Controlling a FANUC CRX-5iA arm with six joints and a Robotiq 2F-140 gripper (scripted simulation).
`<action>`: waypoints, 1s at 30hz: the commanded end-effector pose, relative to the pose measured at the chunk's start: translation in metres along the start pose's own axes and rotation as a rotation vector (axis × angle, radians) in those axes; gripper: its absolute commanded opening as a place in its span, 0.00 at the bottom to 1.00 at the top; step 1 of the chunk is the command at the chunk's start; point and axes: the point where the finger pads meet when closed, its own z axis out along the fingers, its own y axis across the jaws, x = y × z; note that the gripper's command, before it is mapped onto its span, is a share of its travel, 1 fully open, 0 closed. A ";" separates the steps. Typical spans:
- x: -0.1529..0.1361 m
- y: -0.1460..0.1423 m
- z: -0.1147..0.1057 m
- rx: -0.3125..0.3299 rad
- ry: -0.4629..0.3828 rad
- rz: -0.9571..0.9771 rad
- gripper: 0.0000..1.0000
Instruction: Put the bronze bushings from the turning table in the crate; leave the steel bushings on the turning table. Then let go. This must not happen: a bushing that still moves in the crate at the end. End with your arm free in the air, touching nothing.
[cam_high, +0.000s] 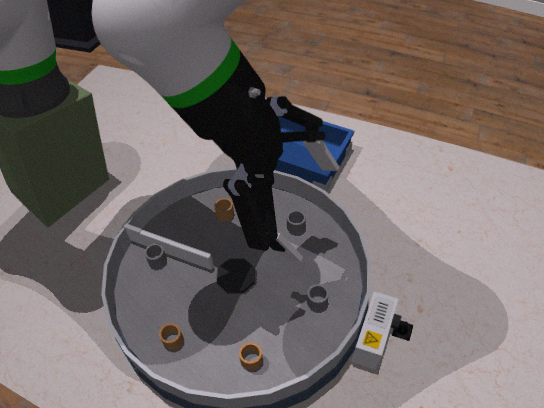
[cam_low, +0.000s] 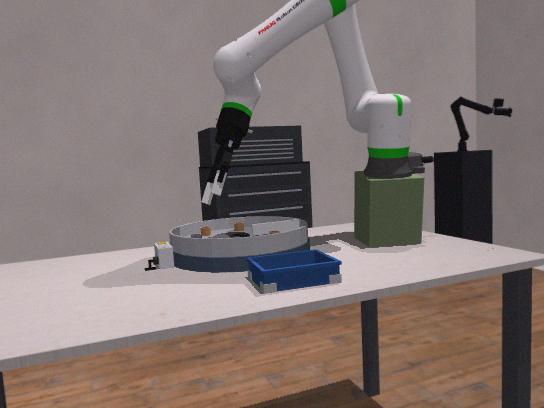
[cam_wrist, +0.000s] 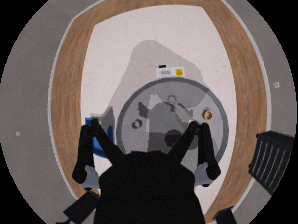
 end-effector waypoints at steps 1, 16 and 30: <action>-0.058 0.027 -0.037 -0.083 -0.162 -0.036 1.00; -0.183 0.098 -0.129 -0.239 -0.411 -0.070 1.00; -0.188 0.100 -0.134 -0.239 -0.411 -0.070 1.00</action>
